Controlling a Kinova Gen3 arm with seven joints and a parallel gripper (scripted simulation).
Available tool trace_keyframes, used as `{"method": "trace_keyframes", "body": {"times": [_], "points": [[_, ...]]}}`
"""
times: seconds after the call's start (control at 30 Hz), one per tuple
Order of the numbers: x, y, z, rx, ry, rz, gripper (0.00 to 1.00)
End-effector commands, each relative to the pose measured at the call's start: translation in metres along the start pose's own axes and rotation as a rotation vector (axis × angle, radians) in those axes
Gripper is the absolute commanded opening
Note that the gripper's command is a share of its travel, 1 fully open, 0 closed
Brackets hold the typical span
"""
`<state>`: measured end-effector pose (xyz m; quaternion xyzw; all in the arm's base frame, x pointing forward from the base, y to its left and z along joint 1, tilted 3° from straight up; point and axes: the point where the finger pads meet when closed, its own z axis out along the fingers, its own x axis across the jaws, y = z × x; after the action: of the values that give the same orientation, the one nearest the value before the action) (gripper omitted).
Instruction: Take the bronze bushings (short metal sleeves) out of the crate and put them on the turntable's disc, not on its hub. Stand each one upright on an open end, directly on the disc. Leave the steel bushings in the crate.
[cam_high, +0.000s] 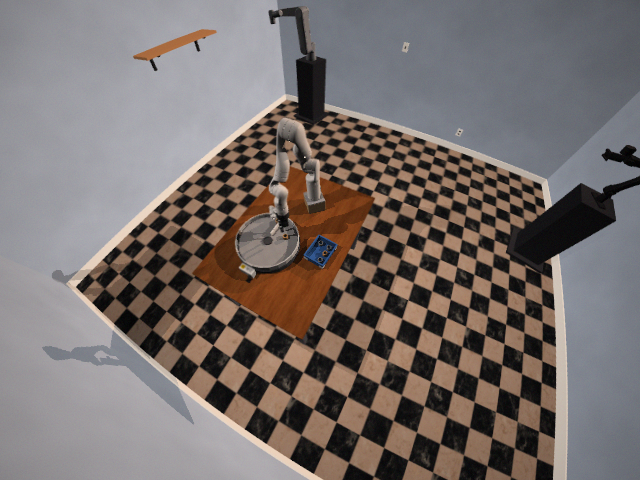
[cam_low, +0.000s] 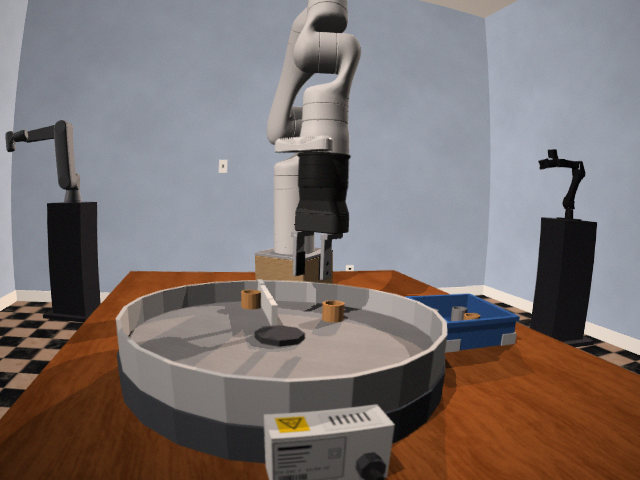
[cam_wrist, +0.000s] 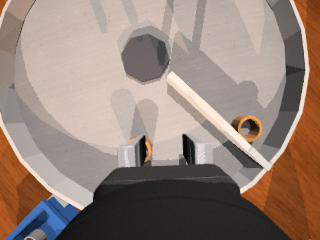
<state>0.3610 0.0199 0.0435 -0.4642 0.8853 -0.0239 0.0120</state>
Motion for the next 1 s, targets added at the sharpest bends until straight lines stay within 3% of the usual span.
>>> {"method": "trace_keyframes", "body": {"times": [0.0,0.6,0.9,0.97], "points": [[0.0,0.0,0.0,0.001,-0.001,0.0,0.78],[-0.003,0.003,0.0,0.001,-0.001,0.0,0.76],[-0.041,0.045,0.0,0.001,-0.001,0.0,0.76],[-0.041,0.045,0.0,0.001,-0.001,0.0,0.76]]}}
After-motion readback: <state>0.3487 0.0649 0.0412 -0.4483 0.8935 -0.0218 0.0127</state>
